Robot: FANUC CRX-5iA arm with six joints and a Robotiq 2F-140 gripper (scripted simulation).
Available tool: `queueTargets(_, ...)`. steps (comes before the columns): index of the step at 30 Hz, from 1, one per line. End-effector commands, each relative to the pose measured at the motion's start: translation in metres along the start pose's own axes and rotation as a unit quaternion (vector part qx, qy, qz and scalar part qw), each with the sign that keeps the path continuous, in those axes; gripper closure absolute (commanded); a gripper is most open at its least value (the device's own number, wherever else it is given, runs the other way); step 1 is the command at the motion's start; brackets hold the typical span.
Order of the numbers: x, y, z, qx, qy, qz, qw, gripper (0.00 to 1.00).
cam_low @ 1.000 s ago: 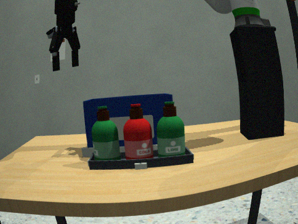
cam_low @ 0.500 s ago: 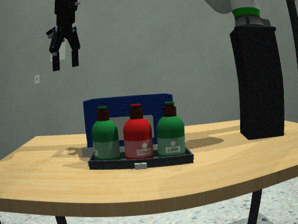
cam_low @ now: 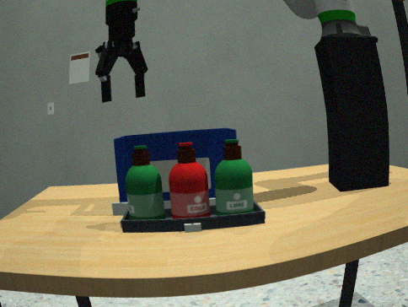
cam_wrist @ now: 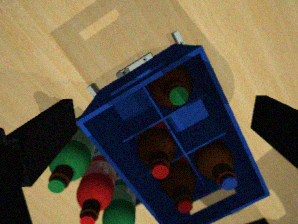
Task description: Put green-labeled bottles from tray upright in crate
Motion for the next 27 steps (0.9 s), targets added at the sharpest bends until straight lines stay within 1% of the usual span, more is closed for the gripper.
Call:
queueTargets(1, 0.020, 0.005, 0.012, -0.009, 0.027, 0.013, 1.000, 0.00)
queueTargets(2, 0.040, 0.010, 0.024, -0.016, 0.052, 0.011, 0.998, 0.00)
queueTargets(11, 0.106, 0.027, 0.062, -0.033, 0.131, 0.007, 0.991, 0.00)
queueTargets(13, 0.110, 0.028, 0.064, -0.033, 0.136, 0.007, 0.990, 0.00)
queueTargets(19, 0.110, 0.028, 0.064, -0.033, 0.136, 0.007, 0.990, 0.00)
queueTargets(20, 0.110, 0.028, 0.064, -0.033, 0.136, 0.007, 0.990, 0.90)
queueTargets(27, 0.110, 0.028, 0.064, -0.033, 0.136, 0.007, 0.990, 0.90)
Point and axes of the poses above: the point where the finger pads meet when closed, its own y axis out along the fingers, its own z axis across the jaws, x = y × z, the point moved 2 cm from there along -y, back along the fingers, and after that the axes turned 11 degrees about -y, right-handed, at the moved point
